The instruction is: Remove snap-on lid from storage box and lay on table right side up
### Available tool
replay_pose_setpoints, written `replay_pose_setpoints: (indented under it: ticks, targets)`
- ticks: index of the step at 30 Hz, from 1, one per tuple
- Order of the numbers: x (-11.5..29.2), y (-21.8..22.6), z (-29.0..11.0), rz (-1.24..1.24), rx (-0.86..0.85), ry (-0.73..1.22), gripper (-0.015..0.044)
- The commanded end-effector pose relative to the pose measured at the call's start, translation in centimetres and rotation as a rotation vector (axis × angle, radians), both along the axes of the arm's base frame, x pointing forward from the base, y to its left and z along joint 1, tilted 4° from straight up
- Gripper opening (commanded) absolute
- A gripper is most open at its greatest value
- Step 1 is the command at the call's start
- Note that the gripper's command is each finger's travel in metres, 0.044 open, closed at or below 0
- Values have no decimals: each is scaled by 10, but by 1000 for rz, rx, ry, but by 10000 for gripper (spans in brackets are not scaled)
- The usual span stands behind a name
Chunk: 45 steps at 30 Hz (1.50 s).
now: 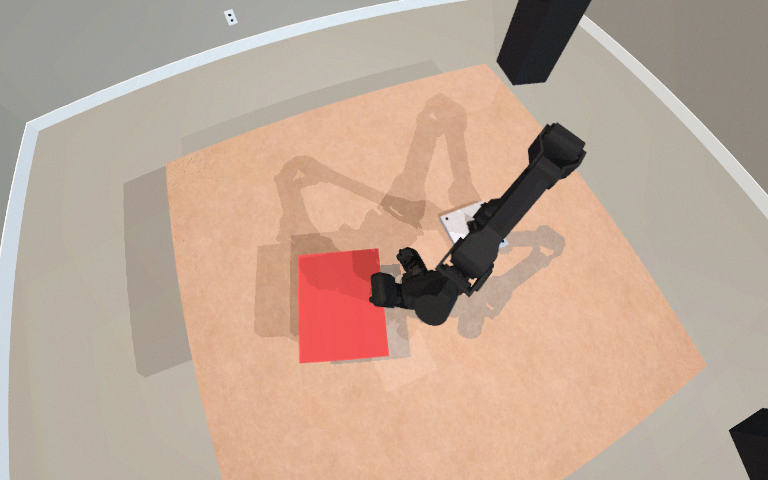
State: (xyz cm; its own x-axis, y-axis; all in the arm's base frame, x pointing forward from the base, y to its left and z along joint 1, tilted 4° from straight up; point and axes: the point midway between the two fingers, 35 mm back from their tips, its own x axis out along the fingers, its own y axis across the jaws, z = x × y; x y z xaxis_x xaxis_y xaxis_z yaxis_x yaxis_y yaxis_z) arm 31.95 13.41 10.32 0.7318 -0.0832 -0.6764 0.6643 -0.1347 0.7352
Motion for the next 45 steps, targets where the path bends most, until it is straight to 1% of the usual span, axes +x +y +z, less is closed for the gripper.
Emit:
replay_pose_setpoints:
  ticks: [1,45]
  targets:
    - [0,0,2,0,1,-2,0]
    - [-1,-1,11,0,1,-2,0]
